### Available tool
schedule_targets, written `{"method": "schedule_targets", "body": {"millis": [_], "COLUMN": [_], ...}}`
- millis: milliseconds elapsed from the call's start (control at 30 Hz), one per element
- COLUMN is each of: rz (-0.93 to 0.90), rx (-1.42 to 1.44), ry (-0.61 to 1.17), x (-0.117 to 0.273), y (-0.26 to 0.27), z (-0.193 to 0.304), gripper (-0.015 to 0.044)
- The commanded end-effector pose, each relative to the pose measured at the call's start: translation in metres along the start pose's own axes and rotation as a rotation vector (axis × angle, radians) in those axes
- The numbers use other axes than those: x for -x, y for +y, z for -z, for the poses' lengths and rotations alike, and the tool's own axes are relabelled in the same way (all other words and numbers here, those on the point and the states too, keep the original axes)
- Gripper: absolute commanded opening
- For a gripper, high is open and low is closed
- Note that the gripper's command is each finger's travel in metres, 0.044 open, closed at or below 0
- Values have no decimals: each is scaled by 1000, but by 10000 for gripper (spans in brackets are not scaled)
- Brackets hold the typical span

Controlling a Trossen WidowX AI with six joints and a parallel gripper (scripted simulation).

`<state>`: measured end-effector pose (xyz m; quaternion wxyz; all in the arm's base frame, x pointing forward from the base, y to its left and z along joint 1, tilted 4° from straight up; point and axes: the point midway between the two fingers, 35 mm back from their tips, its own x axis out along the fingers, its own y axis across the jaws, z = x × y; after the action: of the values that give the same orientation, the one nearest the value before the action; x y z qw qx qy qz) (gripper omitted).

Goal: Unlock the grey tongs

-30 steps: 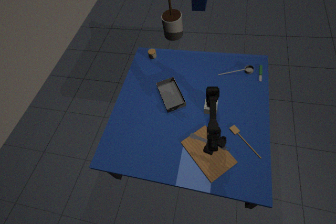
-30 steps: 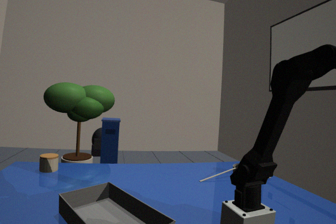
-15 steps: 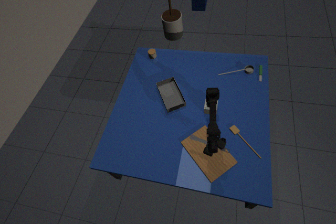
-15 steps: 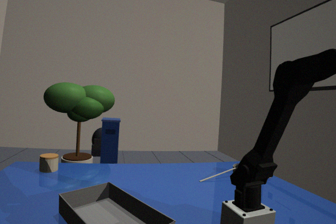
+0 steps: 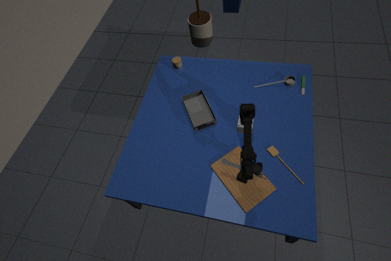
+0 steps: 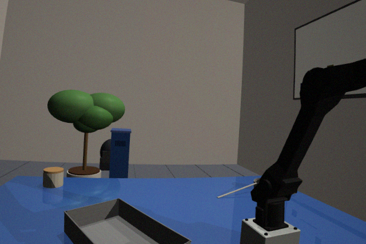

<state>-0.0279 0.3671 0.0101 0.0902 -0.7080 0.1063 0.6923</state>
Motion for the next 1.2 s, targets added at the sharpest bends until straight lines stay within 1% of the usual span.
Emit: {"method": "schedule_targets", "body": {"millis": [0, 400, 1133, 1167], "rz": [-9, -9, -4, -4], "rx": [-2, -2, -1, -1], "ry": [11, 11, 2, 2], "x": [-10, -22, -18, -18], "y": [2, 3, 3, 3], "z": [2, 3, 1, 1], "gripper": [-150, -150, 428, 440]}}
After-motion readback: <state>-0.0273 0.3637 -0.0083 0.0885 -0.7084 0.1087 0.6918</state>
